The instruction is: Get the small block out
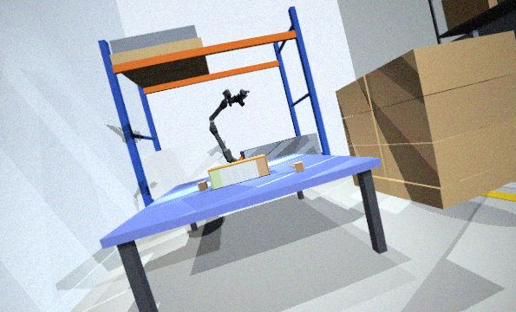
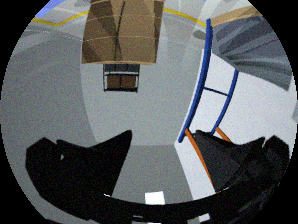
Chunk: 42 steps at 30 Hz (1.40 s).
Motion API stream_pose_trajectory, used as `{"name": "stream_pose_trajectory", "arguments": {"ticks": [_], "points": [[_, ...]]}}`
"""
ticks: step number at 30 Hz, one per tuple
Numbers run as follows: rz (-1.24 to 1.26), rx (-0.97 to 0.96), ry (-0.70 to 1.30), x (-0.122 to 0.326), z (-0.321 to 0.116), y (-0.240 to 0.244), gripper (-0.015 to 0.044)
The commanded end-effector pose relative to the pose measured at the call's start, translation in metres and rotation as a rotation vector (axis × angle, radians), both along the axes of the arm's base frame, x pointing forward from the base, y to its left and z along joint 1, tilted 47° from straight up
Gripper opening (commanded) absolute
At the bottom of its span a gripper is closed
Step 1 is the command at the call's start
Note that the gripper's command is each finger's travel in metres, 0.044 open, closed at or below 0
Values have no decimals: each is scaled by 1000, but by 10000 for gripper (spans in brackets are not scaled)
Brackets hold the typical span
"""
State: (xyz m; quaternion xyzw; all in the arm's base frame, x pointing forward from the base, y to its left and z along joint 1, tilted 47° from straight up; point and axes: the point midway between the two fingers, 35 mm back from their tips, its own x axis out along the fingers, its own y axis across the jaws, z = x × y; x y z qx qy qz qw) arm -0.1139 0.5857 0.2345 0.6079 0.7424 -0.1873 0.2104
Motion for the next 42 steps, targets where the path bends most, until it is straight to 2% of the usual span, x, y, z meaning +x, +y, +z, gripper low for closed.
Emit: {"name": "stream_pose_trajectory", "arguments": {"ticks": [1,4,11,17,22,32,42], "points": [[-7,-2,5,3,-1,1,400],[-99,-34,72,38,-16,8,400],[-401,-165,307,82,-46,1,400],[-964,-298,685,155,-92,-24,400],[-1219,-314,838,184,-110,-39,400],[-1758,-256,1129,239,-143,-78,400],[-2293,-42,1382,287,-170,-125,400]]}}
